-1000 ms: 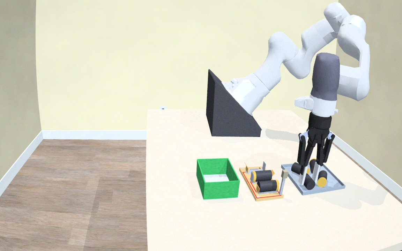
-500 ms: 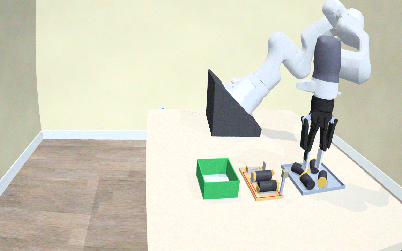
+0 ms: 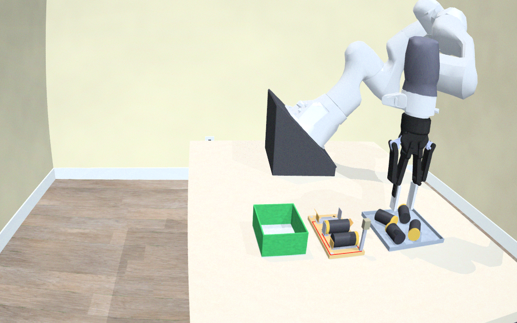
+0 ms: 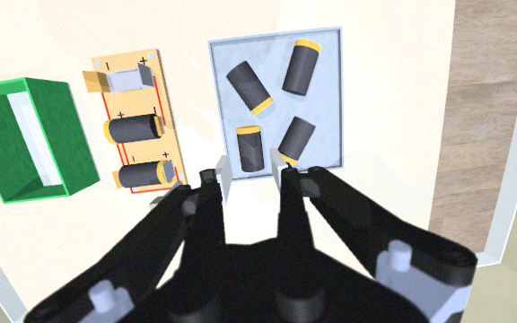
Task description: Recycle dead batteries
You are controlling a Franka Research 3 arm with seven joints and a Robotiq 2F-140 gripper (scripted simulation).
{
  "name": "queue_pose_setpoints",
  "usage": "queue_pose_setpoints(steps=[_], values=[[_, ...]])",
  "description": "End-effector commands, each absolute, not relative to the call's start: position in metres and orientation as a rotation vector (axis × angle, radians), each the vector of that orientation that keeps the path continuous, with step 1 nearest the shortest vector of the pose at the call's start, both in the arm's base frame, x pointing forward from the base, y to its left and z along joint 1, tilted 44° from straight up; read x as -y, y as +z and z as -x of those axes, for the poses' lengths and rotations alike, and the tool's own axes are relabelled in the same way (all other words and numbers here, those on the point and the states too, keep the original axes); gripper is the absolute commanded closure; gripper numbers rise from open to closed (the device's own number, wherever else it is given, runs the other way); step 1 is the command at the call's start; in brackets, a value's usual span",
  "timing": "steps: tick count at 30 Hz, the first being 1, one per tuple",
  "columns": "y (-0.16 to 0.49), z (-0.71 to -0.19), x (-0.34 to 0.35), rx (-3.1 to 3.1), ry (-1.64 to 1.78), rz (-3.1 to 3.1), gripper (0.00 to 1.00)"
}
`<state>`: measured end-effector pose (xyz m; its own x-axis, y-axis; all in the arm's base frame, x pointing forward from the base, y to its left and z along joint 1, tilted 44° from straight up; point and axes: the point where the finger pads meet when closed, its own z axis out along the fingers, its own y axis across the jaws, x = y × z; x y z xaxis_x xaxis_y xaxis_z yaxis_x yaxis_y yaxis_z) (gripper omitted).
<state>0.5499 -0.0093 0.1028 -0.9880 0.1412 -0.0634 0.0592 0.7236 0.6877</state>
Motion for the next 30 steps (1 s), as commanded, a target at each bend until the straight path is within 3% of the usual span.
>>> queue_pose_setpoints(steps=[1,21,30], values=[[0.127,-0.546,0.031,-2.813,1.121,-0.18,0.71],[0.174,-0.544,-0.014,-2.816,1.124,-0.196,0.71],[0.174,-0.544,-0.014,-2.852,1.184,-0.748,0.71]])
